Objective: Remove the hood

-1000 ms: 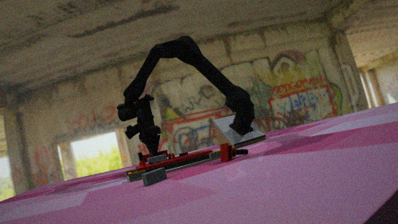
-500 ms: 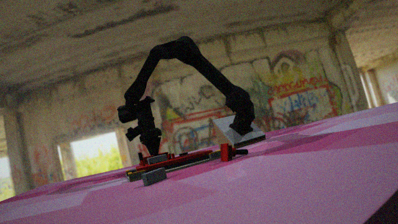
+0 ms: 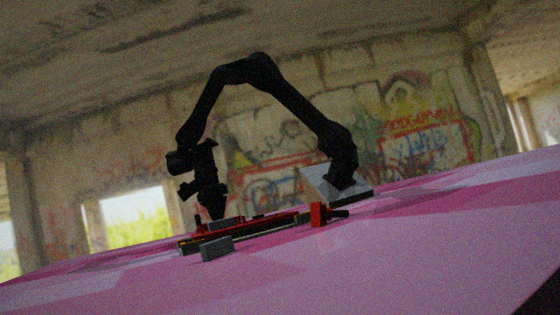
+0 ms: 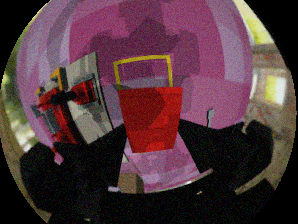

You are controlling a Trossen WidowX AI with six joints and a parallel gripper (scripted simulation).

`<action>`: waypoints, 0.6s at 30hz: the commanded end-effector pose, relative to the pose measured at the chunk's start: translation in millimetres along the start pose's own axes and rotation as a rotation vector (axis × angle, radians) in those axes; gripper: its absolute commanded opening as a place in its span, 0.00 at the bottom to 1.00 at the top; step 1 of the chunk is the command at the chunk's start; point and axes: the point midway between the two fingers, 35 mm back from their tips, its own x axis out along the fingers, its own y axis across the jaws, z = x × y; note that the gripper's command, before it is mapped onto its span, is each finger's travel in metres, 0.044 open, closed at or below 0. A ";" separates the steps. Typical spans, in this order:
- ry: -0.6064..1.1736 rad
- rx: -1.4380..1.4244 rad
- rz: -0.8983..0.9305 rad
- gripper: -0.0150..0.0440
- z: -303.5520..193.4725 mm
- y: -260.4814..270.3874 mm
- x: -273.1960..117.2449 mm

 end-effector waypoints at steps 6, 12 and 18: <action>-0.003 0.006 0.003 0.25 0.3 0.3 4.5; -0.003 0.006 0.003 0.25 0.2 0.4 7.4; 0.000 0.000 0.000 0.34 -0.1 0.2 7.9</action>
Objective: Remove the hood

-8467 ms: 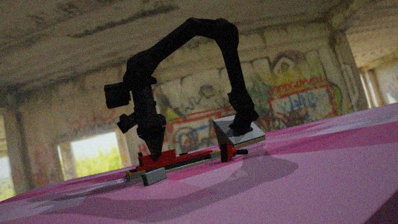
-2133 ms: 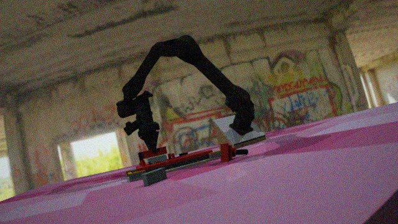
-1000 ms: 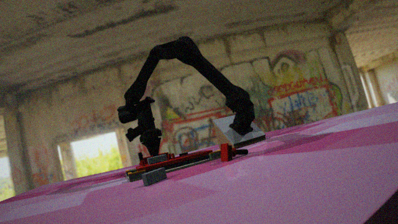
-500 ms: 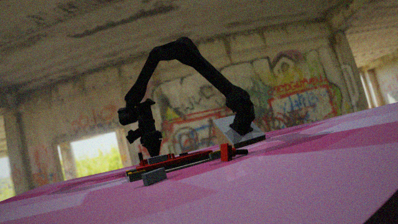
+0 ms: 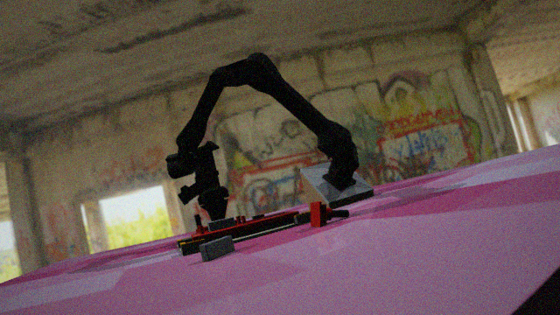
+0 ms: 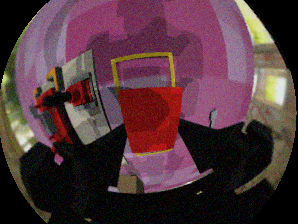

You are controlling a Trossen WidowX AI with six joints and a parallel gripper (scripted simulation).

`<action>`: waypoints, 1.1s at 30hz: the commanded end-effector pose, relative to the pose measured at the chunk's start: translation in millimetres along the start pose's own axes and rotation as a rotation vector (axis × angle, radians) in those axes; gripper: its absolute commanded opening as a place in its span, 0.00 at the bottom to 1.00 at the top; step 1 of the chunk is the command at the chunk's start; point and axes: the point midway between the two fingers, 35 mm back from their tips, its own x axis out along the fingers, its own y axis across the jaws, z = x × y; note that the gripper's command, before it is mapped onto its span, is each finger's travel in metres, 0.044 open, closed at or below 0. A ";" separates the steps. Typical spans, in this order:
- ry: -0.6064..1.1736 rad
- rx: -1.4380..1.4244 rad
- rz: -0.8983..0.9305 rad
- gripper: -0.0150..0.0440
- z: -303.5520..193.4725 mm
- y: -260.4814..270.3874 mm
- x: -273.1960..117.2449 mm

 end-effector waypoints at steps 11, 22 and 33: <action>-0.001 0.000 0.000 0.83 0.1 -0.1 -0.3; -0.003 0.001 0.002 1.00 0.5 -1.6 -63.1; -0.004 0.001 0.003 1.00 -0.4 -1.3 -71.8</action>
